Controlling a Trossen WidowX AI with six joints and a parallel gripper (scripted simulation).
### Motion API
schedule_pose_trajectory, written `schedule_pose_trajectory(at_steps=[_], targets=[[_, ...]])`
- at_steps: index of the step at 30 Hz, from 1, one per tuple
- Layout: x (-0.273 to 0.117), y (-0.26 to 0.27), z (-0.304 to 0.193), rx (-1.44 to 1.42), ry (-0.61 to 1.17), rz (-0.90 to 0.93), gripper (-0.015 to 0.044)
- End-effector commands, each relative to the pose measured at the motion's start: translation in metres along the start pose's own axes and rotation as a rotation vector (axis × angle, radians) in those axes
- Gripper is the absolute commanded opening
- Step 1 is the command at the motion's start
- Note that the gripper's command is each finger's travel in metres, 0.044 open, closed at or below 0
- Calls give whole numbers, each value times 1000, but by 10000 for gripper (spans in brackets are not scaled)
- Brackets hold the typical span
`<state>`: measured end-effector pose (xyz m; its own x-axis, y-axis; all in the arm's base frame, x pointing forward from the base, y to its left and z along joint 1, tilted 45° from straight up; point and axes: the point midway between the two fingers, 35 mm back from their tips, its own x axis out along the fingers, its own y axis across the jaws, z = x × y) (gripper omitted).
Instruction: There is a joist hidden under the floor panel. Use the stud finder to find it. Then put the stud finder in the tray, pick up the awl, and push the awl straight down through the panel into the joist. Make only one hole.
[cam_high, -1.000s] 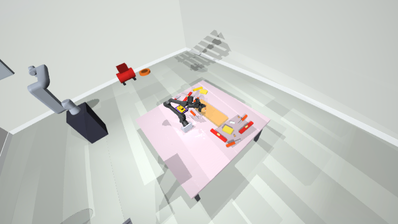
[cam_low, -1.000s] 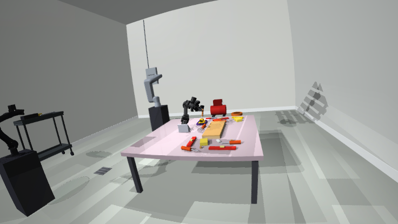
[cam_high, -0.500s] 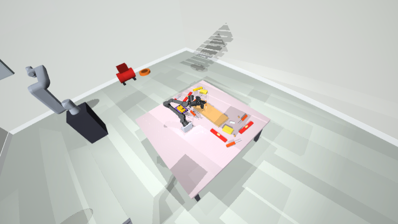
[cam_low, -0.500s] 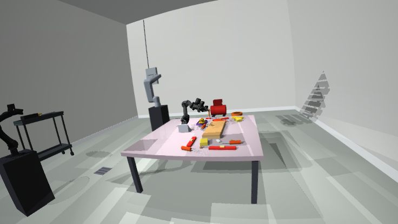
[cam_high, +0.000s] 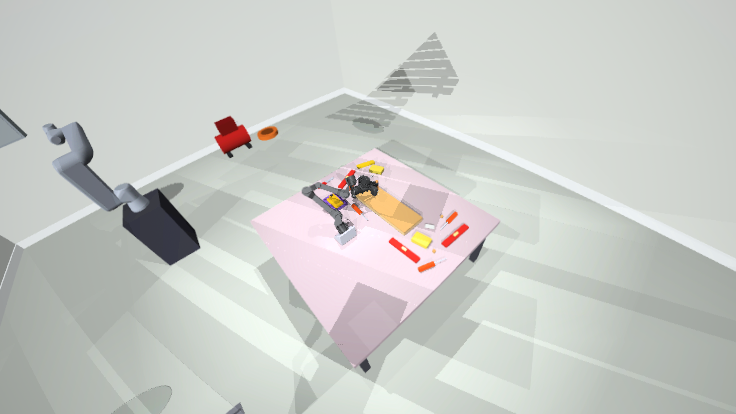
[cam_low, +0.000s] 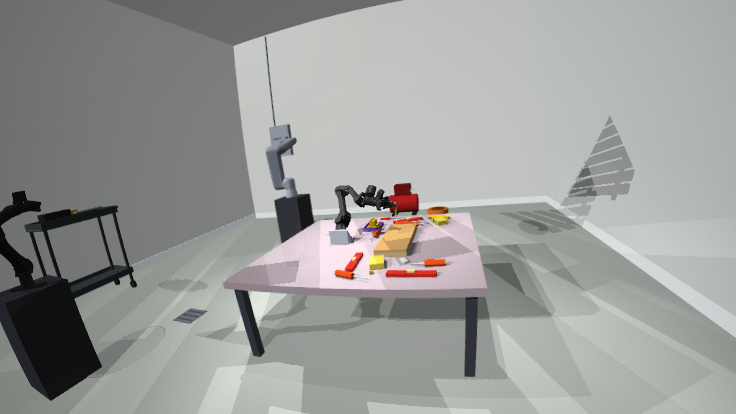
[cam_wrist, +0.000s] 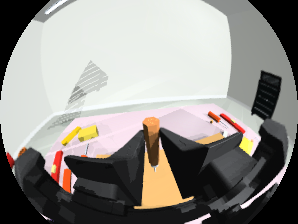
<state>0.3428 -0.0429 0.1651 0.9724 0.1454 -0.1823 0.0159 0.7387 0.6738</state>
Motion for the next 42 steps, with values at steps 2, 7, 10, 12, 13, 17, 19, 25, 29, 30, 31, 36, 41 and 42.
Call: schedule_pose_trajectory(at_steps=[2,7,10,12,13,17,19,25,29,30,31,36,41,42], targets=[[5,22,-5,24,-14,70,0],[5,23,-5,25,-14,73,0],[5,23,-6,25,-14,73,0],[6,23,-8,25,-14,73,0],[6,23,-8,25,-14,73,0],[7,23,-11,25,-14,73,0],[7,23,-13,25,-14,73,0],[9,23,-17,26,-14,73,0],[9,23,-20,26,-14,73,0],[10,23,-21,26,-14,73,0],[10,23,-21,26,-14,73,0],[11,23,-25,26,-14,73,0],[11,23,-28,26,-15,74,0],[11,23,-29,26,-15,74,0]])
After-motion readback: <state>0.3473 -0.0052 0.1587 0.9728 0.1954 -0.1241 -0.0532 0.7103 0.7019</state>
